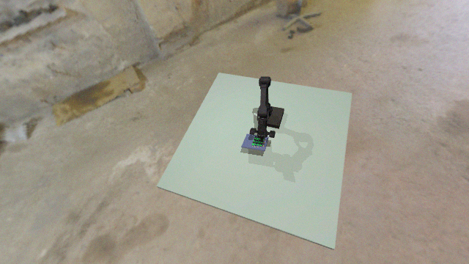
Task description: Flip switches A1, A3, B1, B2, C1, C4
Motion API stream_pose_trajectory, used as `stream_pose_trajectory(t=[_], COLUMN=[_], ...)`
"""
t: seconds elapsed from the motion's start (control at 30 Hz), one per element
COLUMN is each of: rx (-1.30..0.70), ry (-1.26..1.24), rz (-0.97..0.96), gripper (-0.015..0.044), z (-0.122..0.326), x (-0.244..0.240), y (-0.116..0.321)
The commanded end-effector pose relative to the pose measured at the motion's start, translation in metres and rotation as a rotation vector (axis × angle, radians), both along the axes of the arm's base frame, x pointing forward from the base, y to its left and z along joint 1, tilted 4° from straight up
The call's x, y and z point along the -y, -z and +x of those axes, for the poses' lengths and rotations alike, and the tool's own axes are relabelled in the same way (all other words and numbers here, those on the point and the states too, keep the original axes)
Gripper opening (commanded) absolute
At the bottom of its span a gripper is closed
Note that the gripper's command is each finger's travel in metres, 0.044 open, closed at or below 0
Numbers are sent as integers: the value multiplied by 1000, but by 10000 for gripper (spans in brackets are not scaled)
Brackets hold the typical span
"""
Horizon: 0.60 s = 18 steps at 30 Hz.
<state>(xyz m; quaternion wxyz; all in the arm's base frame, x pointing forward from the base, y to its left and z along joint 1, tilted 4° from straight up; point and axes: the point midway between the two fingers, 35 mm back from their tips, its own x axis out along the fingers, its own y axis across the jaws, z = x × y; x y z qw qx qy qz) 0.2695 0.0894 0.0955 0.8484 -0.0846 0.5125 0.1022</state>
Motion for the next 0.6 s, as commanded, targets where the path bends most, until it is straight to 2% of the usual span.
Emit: stream_pose_trajectory(t=[0.0, 0.57], rx=[1, 1], ry=[-4, -4], rz=[0, 0], gripper=[0, 0], z=[0, 1], x=[0, 0], y=[0, 2])
